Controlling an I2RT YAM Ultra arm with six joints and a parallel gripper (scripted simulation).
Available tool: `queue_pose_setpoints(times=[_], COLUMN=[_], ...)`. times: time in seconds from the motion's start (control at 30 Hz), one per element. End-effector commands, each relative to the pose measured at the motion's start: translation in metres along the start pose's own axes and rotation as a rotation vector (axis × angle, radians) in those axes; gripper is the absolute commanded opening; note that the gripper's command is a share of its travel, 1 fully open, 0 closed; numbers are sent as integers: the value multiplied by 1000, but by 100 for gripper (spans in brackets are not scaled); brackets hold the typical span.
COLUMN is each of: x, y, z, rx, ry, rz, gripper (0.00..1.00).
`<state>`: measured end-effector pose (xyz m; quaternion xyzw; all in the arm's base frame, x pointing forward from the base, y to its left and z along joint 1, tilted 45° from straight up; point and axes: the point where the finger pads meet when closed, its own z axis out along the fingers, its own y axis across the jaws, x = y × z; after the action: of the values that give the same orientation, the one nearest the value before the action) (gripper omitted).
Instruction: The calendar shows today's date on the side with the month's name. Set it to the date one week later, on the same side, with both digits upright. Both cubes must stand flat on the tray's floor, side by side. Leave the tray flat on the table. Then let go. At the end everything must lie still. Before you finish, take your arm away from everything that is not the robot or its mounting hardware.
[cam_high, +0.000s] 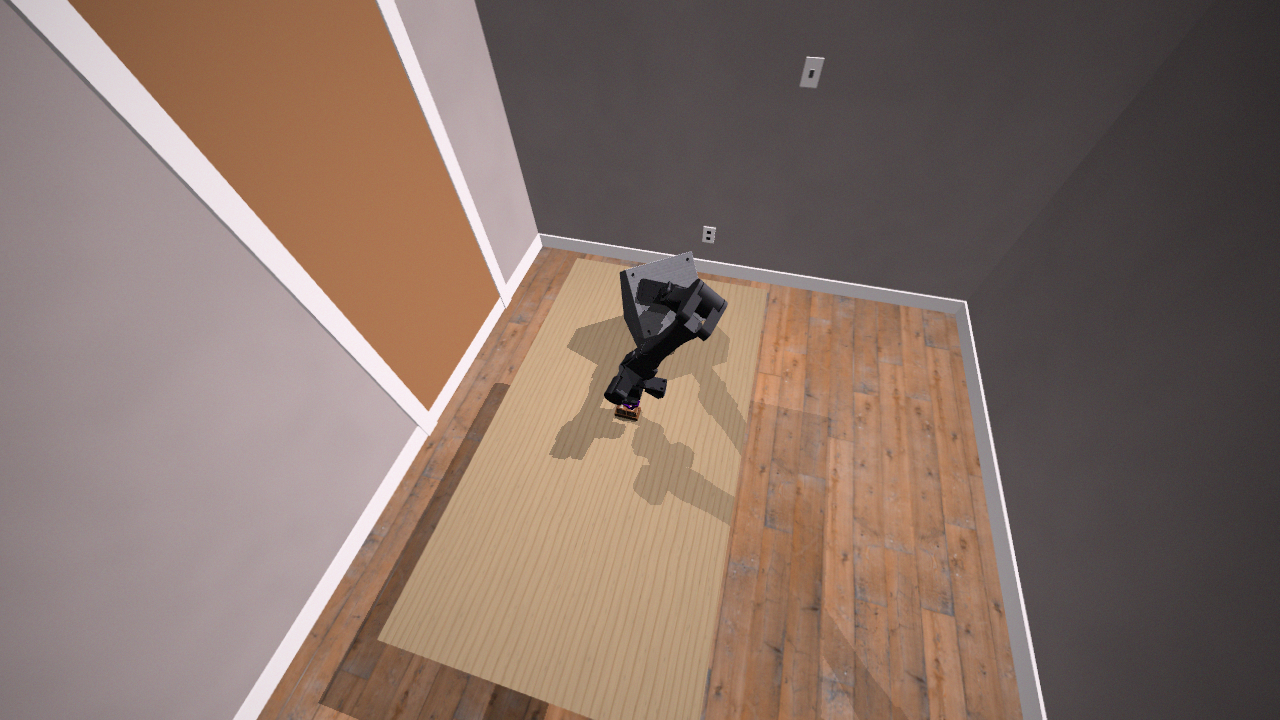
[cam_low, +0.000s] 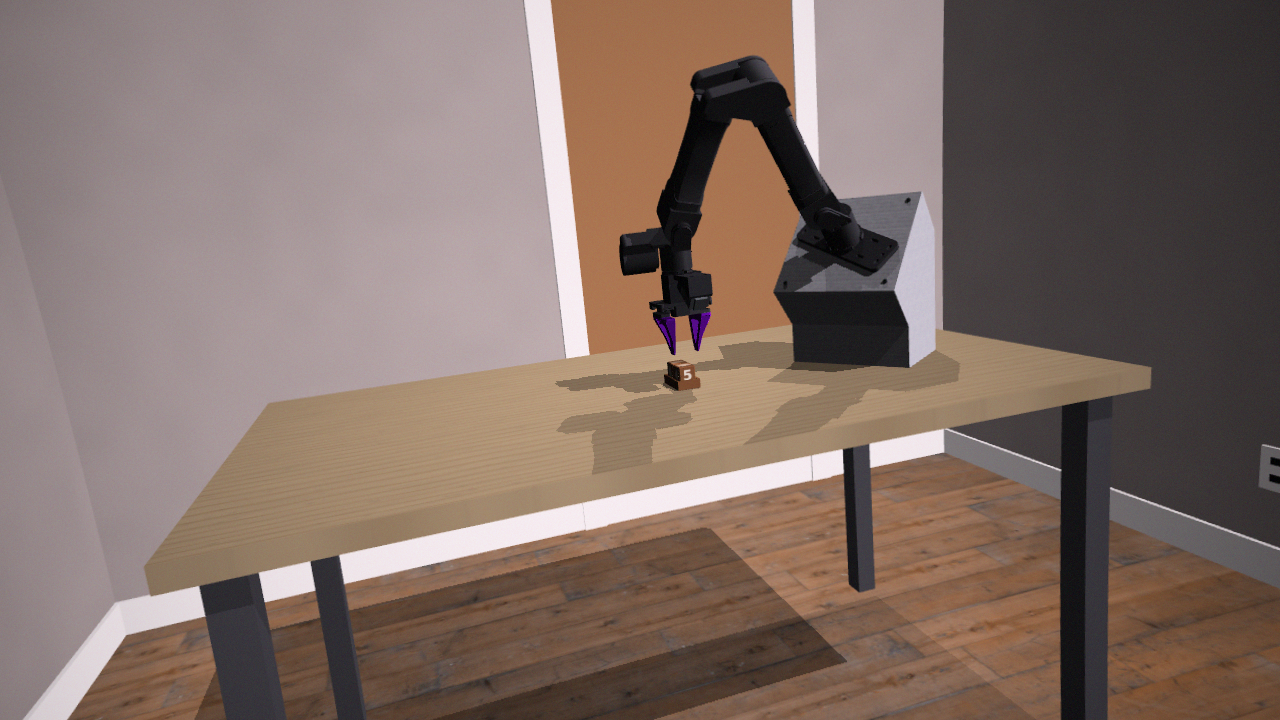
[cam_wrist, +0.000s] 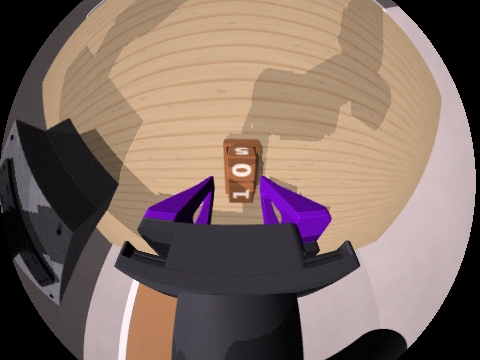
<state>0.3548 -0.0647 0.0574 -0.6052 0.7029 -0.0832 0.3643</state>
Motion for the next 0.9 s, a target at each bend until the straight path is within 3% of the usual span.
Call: queue_pose_setpoints(times=[0.0, 0.87], x=[2, 2], y=[-6, -7], z=[1, 13], rx=[24, 24], ry=[5, 5], rz=[2, 3], gripper=[47, 47])
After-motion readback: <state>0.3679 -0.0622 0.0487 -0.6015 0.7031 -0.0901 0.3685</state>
